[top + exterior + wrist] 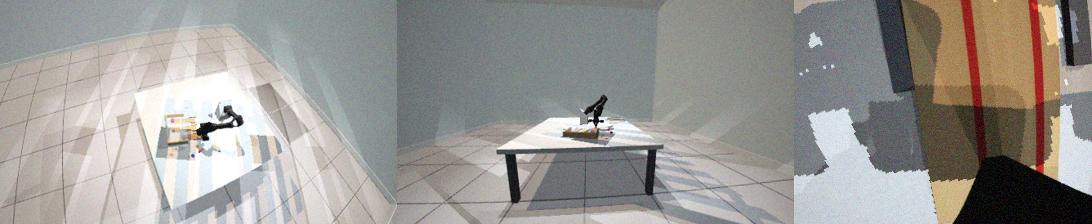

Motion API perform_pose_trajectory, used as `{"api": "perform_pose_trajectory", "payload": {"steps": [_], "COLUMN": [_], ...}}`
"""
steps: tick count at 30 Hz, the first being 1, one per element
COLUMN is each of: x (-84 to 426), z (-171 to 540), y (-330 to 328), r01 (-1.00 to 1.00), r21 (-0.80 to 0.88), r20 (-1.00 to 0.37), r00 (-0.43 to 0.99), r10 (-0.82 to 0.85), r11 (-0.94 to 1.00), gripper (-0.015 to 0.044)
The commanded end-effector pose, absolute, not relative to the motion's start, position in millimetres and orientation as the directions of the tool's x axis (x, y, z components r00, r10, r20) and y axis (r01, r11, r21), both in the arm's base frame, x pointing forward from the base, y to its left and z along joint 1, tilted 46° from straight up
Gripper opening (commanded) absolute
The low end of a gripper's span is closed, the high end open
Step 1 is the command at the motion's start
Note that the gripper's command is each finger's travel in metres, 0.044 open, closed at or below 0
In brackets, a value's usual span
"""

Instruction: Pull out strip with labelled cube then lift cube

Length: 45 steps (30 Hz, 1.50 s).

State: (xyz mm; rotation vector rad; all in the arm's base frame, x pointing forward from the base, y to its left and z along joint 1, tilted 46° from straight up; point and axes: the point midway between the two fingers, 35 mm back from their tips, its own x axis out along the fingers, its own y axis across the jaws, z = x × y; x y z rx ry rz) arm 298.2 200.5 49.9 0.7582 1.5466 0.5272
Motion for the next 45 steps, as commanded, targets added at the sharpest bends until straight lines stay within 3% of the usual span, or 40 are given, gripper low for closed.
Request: {"api": "perform_pose_trajectory", "payload": {"steps": [1, 45], "x": [283, 220], "z": [45, 53], "y": [205, 209], "r01": [0.164, 0.167], "r21": [0.711, 0.711], "r20": [-0.688, -0.687], "r00": [-0.040, -0.042], "r10": [0.725, 0.725], "r11": [0.684, 0.683], "gripper": [0.0000, 0.0000]}}
